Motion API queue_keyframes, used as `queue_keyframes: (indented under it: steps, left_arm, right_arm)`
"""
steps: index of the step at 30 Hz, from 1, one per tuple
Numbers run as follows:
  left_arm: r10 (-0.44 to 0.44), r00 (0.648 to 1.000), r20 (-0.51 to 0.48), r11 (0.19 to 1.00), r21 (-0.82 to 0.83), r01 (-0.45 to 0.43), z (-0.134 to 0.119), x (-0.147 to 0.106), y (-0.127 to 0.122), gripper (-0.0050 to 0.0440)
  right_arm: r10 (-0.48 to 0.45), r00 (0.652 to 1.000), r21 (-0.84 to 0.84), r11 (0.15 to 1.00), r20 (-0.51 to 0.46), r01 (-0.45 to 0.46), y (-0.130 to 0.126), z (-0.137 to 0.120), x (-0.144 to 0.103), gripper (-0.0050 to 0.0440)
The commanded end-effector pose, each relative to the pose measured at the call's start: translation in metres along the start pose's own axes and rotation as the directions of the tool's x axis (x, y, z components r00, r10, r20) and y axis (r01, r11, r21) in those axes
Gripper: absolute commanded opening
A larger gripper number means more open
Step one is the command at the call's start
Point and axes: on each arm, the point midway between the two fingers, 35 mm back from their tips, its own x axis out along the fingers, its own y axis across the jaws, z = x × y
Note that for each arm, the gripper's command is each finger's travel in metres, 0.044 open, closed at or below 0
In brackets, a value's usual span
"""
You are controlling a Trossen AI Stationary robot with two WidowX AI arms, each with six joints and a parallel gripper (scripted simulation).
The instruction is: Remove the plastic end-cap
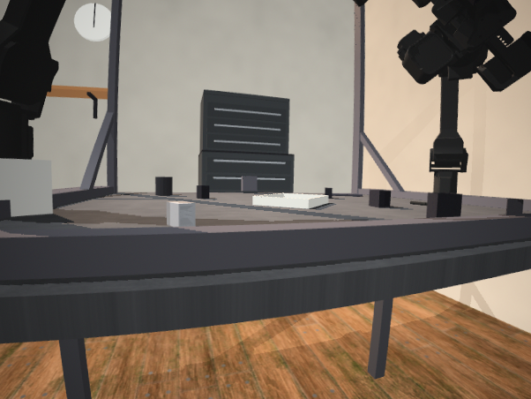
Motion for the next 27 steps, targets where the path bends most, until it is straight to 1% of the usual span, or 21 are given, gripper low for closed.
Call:
queue_keyframes:
  steps: [1, 27]
  left_arm:
    - [0.03, 0.999, -0.026, 1.0, 0.005, -0.03, -0.011, -0.009, 0.014, 0.0]
    - [0.027, 0.999, -0.032, 1.0, 0.005, -0.027, -0.012, -0.032, 0.012, 0.0]
  right_arm:
    - [0.026, 1.0, 0.005, 1.0, -0.008, -0.026, 0.007, -0.002, -0.01, 0.0]
    - [0.026, 1.0, 0.005, 1.0, -0.008, -0.026, 0.007, -0.002, -0.01, 0.0]
